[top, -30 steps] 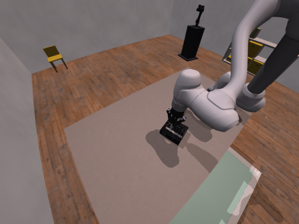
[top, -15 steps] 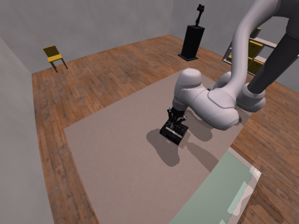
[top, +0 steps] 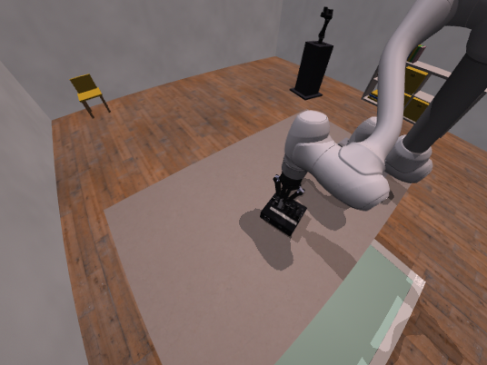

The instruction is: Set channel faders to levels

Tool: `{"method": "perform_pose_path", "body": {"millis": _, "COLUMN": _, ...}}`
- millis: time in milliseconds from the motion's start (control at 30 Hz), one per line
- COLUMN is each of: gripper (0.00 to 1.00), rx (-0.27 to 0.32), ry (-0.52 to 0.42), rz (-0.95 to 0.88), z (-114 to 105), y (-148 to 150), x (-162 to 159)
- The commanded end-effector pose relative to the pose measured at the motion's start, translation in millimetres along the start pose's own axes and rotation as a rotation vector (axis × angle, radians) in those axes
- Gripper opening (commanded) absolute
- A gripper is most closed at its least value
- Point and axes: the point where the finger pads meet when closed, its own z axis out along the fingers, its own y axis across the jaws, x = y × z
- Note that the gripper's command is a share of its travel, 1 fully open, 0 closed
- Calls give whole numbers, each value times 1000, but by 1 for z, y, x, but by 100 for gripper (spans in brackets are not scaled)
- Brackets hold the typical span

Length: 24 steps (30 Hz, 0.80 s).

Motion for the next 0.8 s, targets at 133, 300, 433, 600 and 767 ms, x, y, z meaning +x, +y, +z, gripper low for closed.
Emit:
{"method": "perform_pose_path", "body": {"millis": 133, "gripper": 0, "rx": 0, "ry": 0, "rz": 0, "z": 0, "y": 0, "x": 2}}
{"method": "perform_pose_path", "body": {"millis": 300, "gripper": 0, "rx": 0, "ry": 0, "rz": 0, "z": 0, "y": 0, "x": 3}}
{"method": "perform_pose_path", "body": {"millis": 433, "gripper": 0, "rx": 0, "ry": 0, "rz": 0, "z": 0, "y": 0, "x": 4}}
{"method": "perform_pose_path", "body": {"millis": 600, "gripper": 0, "rx": 0, "ry": 0, "rz": 0, "z": 0, "y": 0, "x": 4}}
{"method": "perform_pose_path", "body": {"millis": 767, "gripper": 0, "rx": 0, "ry": 0, "rz": 0, "z": 0, "y": 0, "x": 5}}
